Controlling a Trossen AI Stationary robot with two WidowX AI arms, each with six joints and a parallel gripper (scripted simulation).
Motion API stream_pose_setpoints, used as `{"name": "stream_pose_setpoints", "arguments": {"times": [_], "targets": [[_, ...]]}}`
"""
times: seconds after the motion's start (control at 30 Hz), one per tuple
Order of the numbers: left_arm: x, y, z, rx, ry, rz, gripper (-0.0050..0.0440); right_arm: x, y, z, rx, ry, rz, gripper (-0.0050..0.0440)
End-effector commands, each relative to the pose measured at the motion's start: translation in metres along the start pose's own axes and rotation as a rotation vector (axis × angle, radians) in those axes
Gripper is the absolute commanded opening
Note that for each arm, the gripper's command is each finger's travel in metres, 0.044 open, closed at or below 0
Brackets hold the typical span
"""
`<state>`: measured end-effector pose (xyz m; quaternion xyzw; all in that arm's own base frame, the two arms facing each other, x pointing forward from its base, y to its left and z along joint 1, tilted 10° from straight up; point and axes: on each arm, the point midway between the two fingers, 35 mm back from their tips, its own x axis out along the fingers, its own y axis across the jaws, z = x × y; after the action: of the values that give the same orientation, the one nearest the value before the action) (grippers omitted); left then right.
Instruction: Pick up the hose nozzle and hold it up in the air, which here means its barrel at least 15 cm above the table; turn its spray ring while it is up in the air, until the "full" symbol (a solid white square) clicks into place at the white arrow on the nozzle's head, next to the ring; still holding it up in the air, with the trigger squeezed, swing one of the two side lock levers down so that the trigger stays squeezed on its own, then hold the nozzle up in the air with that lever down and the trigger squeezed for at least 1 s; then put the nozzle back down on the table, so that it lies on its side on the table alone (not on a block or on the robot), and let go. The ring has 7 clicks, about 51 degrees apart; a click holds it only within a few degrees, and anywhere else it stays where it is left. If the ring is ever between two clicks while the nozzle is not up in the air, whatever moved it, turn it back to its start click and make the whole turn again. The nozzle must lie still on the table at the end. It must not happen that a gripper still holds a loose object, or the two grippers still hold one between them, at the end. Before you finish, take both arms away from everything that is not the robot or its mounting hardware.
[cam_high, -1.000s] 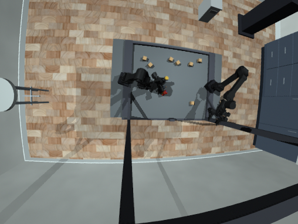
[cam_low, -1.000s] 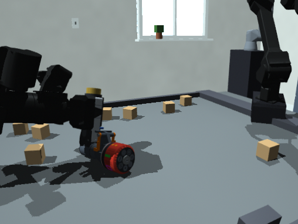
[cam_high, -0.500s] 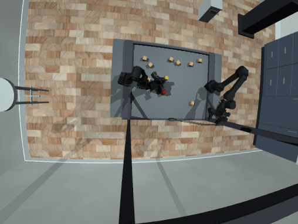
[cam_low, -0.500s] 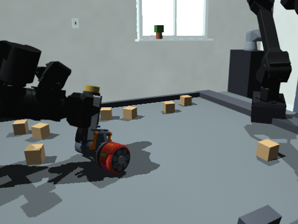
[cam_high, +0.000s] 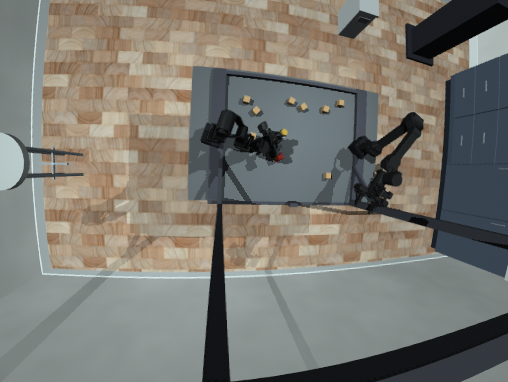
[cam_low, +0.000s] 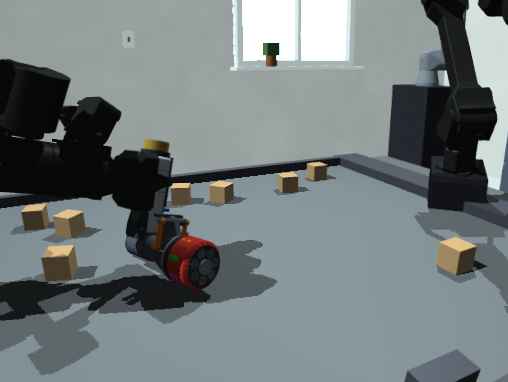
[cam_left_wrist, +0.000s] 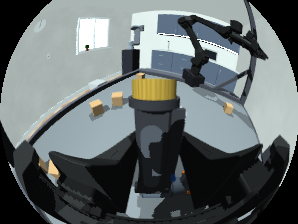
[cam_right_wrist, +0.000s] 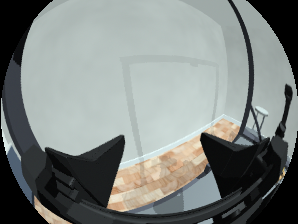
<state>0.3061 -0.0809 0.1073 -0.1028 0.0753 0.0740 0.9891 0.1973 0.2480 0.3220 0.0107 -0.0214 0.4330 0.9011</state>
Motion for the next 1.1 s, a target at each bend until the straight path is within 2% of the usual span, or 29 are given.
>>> {"name": "stream_pose_setpoints", "arguments": {"times": [0.0, 0.43, 1.07], "targets": [[0.001, -0.005, 0.014, -0.037, -0.038, -0.010, 0.0173, -0.001, 0.000, 0.008, 0.000, -0.022, -0.003, 0.0408], [-0.002, -0.006, 0.024, -0.038, -0.041, -0.006, 0.0173, -0.001, 0.000, 0.008, 0.000, -0.022, -0.003, 0.0408], [-0.002, -0.006, 0.025, -0.038, -0.042, -0.005, 0.0173, -0.001, 0.000, 0.008, 0.000, -0.022, -0.003, 0.0408]]}}
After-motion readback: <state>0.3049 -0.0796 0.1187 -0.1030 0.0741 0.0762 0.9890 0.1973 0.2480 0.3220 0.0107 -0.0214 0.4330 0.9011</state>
